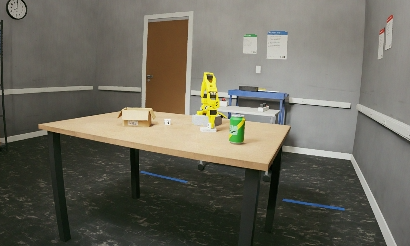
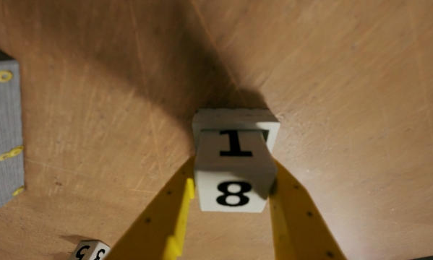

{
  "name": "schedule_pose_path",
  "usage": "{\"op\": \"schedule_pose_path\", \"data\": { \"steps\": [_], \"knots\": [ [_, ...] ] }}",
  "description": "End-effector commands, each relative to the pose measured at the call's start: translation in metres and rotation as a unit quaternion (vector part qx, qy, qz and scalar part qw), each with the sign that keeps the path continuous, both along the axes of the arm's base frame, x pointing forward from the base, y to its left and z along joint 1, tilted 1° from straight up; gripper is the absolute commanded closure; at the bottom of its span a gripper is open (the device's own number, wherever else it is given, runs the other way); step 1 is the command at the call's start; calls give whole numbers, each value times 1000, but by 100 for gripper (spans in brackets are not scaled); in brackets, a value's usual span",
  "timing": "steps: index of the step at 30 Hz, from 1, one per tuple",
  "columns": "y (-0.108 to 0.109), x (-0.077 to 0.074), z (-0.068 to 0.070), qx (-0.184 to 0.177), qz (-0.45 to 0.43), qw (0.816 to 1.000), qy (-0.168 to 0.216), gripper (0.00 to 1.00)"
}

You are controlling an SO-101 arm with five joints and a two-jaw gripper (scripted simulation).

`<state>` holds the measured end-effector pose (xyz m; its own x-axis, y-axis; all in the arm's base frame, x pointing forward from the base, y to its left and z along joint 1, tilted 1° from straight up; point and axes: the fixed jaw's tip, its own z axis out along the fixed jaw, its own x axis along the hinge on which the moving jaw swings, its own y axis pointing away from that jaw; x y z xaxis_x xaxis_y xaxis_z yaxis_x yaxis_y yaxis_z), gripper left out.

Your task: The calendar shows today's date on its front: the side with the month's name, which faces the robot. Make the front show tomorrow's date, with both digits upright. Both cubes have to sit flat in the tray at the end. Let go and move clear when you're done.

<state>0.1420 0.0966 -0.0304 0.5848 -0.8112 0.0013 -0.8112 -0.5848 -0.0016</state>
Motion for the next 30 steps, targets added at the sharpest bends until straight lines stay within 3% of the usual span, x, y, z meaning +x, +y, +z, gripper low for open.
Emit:
{"op": "schedule_pose_path", "data": {
  "steps": [1, 15, 30],
  "knots": [
    [1, -3, -2, -5, 1, 1000, 8, 87],
    [1, -3, -2, -5, 1, 1000, 8, 99],
    [1, -3, 0, -5, 1, 1000, 8, 100]
  ]
}}
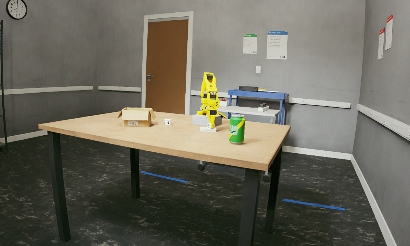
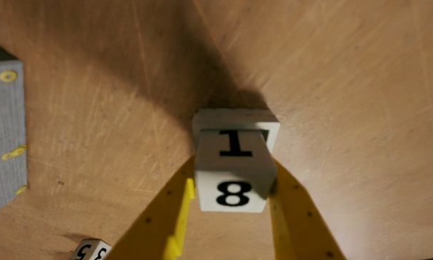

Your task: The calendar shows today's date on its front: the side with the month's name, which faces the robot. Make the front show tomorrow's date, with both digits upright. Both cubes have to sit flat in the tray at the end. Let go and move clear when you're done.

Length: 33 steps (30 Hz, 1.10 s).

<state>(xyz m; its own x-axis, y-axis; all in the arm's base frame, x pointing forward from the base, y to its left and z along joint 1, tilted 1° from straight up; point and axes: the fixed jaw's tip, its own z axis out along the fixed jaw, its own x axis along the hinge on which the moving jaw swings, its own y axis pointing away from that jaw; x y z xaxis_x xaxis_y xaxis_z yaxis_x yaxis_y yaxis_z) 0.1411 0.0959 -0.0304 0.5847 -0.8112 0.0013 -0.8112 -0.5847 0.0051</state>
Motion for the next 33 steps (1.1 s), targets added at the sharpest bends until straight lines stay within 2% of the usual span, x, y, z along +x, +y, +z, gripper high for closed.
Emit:
{"op": "schedule_pose_path", "data": {
  "steps": [1, 33],
  "knots": [
    [1, -2, 0, -3, 1, 1000, 5, 100],
    [3, 1, 5, -3, 1, 1000, 5, 100]
  ]
}}
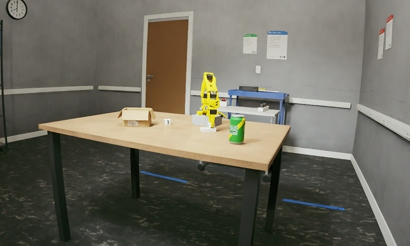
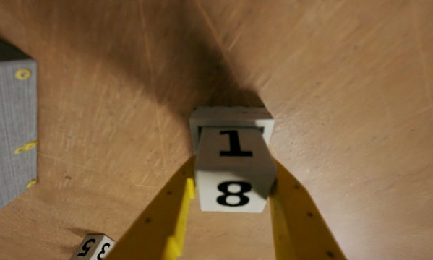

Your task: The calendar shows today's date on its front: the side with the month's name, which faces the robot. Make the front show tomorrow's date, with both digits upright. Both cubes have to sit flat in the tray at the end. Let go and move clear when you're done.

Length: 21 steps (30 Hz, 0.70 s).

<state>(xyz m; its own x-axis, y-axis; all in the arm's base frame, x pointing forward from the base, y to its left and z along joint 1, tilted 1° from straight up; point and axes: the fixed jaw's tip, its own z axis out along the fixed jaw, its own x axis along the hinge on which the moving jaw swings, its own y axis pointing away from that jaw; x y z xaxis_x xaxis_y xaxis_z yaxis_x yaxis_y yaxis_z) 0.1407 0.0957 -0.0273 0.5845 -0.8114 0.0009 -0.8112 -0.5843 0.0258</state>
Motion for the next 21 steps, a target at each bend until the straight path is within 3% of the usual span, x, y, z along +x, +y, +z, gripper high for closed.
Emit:
{"op": "schedule_pose_path", "data": {
  "steps": [1, 21],
  "knots": [
    [4, 1, 3, 3, 1, 1000, -3, 100],
    [4, 3, 6, 3, 1, 1000, -3, 100]
  ]
}}
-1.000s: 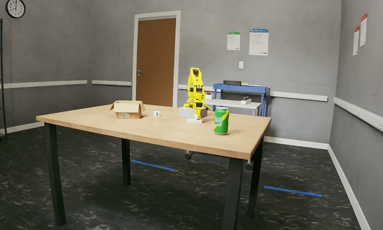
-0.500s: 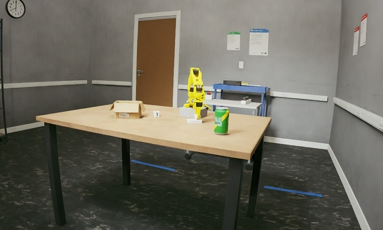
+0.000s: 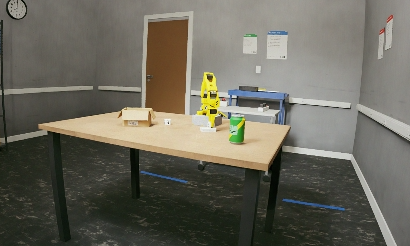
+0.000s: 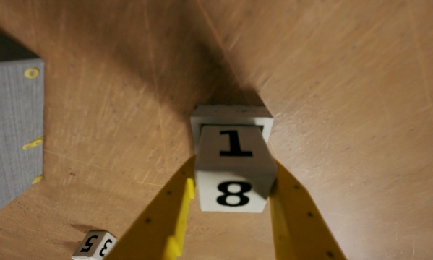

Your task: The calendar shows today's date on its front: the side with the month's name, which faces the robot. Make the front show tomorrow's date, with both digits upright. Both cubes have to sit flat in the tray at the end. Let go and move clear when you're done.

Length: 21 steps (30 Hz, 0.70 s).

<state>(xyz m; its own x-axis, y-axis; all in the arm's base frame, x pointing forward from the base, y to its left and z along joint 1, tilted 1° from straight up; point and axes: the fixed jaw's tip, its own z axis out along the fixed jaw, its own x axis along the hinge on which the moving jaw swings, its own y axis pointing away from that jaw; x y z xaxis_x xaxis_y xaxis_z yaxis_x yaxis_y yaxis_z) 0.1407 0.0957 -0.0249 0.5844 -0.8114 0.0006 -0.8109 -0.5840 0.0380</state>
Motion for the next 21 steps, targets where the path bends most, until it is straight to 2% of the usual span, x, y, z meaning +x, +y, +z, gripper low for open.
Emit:
{"op": "schedule_pose_path", "data": {
  "steps": [1, 21],
  "knots": [
    [5, 3, 4, 6, 1, 1000, -8, 100],
    [5, 4, 7, 6, 1, 1000, -8, 100]
  ]
}}
